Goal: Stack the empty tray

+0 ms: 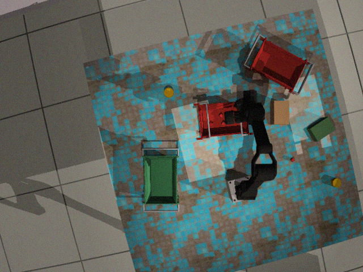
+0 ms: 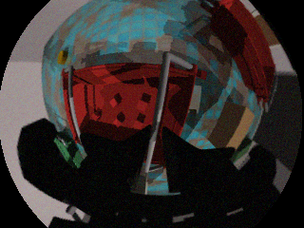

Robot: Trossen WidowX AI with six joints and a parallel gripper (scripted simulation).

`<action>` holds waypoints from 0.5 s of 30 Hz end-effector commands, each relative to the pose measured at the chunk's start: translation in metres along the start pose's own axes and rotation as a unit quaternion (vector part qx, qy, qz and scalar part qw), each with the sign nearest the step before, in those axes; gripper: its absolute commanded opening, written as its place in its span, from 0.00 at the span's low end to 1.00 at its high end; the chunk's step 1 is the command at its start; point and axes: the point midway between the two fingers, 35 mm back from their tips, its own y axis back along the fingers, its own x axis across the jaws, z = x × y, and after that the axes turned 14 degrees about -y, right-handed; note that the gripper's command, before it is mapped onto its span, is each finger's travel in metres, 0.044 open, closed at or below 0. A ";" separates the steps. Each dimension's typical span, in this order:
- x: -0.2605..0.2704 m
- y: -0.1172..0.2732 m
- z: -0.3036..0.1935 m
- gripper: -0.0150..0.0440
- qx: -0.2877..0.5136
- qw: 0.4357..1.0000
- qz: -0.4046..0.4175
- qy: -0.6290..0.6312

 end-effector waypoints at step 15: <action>-0.001 0.033 0.000 0.39 0.007 1.000 -0.001 -0.006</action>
